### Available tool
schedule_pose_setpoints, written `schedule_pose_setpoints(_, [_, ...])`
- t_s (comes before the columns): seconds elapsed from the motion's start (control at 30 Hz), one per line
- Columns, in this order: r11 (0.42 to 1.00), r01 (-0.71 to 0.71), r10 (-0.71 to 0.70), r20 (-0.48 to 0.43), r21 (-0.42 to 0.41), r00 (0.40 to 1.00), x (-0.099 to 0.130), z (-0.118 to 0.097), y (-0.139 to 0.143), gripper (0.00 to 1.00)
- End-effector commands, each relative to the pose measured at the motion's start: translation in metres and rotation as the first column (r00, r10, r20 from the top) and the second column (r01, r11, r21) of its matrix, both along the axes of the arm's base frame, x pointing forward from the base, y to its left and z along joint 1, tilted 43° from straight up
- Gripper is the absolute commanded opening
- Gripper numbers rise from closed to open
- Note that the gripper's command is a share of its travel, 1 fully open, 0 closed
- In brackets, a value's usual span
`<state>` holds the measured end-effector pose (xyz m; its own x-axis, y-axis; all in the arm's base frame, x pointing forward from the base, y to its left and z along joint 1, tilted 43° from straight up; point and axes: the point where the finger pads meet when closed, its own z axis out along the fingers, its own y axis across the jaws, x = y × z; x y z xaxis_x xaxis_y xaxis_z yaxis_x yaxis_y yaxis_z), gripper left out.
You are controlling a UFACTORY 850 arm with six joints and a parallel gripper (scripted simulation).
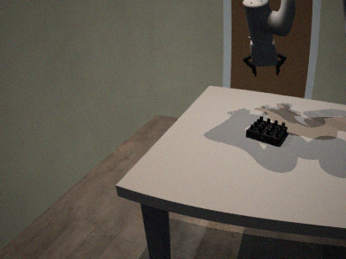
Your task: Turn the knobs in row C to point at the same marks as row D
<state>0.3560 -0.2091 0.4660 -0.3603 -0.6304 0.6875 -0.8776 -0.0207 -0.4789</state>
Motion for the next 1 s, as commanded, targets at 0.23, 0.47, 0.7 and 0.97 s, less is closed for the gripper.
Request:
schedule_pose_setpoints(0.23, [0.942, -0.337, 0.332, -0.179, 0.003, 0.926, 0.035, -0.043, 0.063, 1.0])
schedule_pose_setpoints(0.47, [0.79, -0.612, 0.587, -0.326, 0.035, 0.741, 0.05, -0.084, 0.126, 1.0])
schedule_pose_setpoints(0.7, [0.582, -0.809, 0.752, -0.439, 0.089, 0.492, 0.05, -0.122, 0.186, 1.0])
schedule_pose_setpoints(0.97, [0.433, -0.892, 0.809, -0.493, 0.131, 0.321, 0.043, -0.144, 0.221, 1.0])
